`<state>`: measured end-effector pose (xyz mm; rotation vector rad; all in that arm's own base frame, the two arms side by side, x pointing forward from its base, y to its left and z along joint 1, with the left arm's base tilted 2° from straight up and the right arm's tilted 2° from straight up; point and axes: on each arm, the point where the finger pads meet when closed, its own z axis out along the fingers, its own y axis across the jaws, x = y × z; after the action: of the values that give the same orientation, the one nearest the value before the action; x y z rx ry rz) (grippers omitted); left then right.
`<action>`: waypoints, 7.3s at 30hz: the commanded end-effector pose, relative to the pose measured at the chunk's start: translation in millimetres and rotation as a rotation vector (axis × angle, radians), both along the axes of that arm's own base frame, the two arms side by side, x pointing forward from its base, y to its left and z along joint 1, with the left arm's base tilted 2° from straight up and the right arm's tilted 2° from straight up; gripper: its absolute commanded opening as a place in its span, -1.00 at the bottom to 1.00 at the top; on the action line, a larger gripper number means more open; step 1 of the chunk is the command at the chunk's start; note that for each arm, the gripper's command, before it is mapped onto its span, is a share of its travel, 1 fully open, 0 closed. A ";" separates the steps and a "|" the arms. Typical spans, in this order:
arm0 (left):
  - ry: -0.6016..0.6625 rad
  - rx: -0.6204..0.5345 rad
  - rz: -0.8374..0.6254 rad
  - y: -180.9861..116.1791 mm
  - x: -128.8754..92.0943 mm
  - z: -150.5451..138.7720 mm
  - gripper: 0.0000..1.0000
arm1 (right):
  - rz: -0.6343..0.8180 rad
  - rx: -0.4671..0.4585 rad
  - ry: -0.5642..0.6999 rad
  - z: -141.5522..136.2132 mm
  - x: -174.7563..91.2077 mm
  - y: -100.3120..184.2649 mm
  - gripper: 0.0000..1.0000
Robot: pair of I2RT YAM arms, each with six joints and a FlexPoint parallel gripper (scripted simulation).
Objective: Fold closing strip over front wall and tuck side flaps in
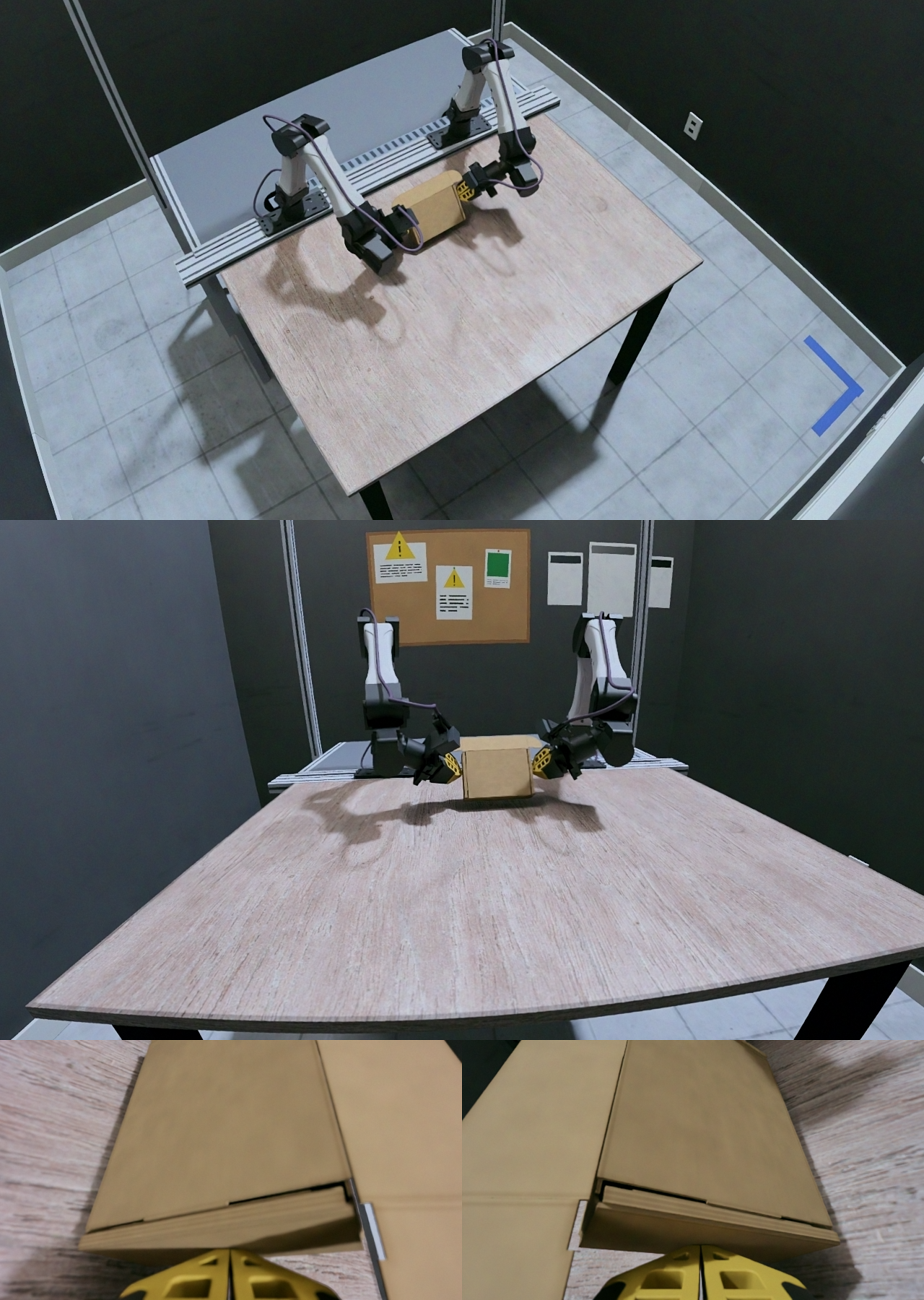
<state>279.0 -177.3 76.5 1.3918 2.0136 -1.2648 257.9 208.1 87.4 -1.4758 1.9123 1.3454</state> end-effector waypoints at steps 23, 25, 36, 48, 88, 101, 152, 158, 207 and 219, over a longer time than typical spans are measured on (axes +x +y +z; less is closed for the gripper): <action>0.123 -0.077 -0.010 -11.7 -0.8 10.2 -1.00 | 0.009 0.062 0.135 10.3 -1.9 8.0 -1.00; 0.132 -0.077 -0.009 -11.8 -0.7 10.3 -1.00 | 0.011 0.061 0.145 10.3 -2.3 8.6 -1.00; 0.189 -0.080 -0.007 -11.9 -2.9 10.0 -1.00 | 0.006 0.060 0.202 10.2 -3.8 7.7 -1.00; 0.235 -0.083 -0.004 -12.0 -4.2 9.8 -1.00 | 0.005 0.058 0.248 10.1 -5.3 7.7 -1.00; 0.353 -0.089 0.002 -12.3 -7.2 9.6 -1.00 | 0.003 0.055 0.366 10.0 -8.7 7.8 -1.00; 0.373 -0.090 0.004 -12.2 -7.5 9.4 -1.00 | 0.002 0.054 0.386 9.7 -8.9 7.5 -1.00; 0.375 -0.092 0.004 -12.2 -7.4 6.1 -1.00 | 0.003 0.052 0.403 7.6 -10.6 7.9 -1.00; 0.371 -0.092 0.004 -12.3 -7.5 6.5 -1.00 | 0.003 0.053 0.401 6.9 -10.8 7.8 -1.00; 0.369 -0.092 0.005 -12.1 -8.8 6.2 -1.00 | 0.004 0.054 0.395 1.4 -12.3 7.5 -1.00; 0.385 -0.090 0.006 -11.7 -11.3 1.9 -1.00 | 0.003 0.052 0.405 -0.9 -14.4 7.0 -1.00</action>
<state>265.1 -178.6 76.4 1.2060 2.2221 -1.6554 241.9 207.2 87.7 -1.3035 2.1361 1.7377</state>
